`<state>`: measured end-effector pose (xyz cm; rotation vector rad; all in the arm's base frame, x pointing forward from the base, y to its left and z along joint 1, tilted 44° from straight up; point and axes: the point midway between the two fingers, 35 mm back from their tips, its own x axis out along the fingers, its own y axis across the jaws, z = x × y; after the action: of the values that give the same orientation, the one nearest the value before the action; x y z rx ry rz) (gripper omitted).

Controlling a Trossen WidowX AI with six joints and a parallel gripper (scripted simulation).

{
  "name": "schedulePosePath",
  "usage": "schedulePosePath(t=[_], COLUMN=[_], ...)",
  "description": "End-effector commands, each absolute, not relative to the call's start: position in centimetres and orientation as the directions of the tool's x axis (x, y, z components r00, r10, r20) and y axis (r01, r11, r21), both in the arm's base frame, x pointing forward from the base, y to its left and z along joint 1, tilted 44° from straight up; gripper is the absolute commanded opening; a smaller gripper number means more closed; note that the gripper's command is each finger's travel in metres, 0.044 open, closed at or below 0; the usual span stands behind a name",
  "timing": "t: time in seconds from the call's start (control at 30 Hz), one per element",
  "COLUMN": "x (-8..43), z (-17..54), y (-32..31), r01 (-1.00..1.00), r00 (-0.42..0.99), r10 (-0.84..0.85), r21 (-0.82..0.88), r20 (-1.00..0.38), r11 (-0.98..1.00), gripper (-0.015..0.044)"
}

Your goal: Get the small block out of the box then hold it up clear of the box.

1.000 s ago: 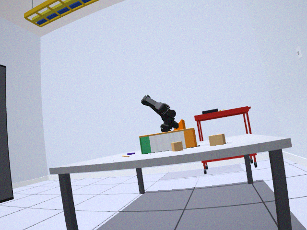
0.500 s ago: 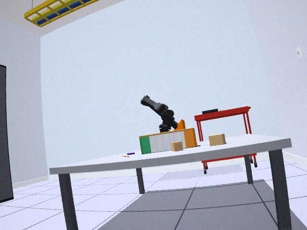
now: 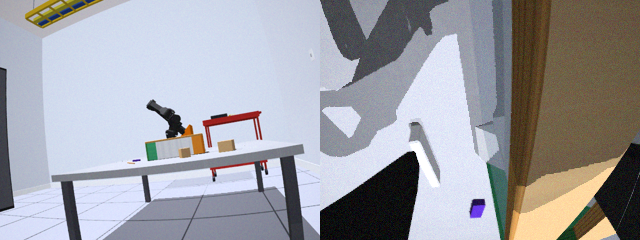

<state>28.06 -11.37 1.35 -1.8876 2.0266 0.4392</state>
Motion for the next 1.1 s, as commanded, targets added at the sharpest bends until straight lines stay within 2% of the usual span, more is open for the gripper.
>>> schedulePosePath(t=[0.0, 1.07], x=[28.0, 27.9], z=[1.7, 3.9], y=[-11.7, -14.0], r01=[-0.997, -0.997], r00=[-0.063, -0.063], r10=[-0.894, -0.895], r21=[-0.002, -0.002], r20=[-0.443, -0.441], r11=[0.072, 0.072], gripper=[0.0400, 0.0400])
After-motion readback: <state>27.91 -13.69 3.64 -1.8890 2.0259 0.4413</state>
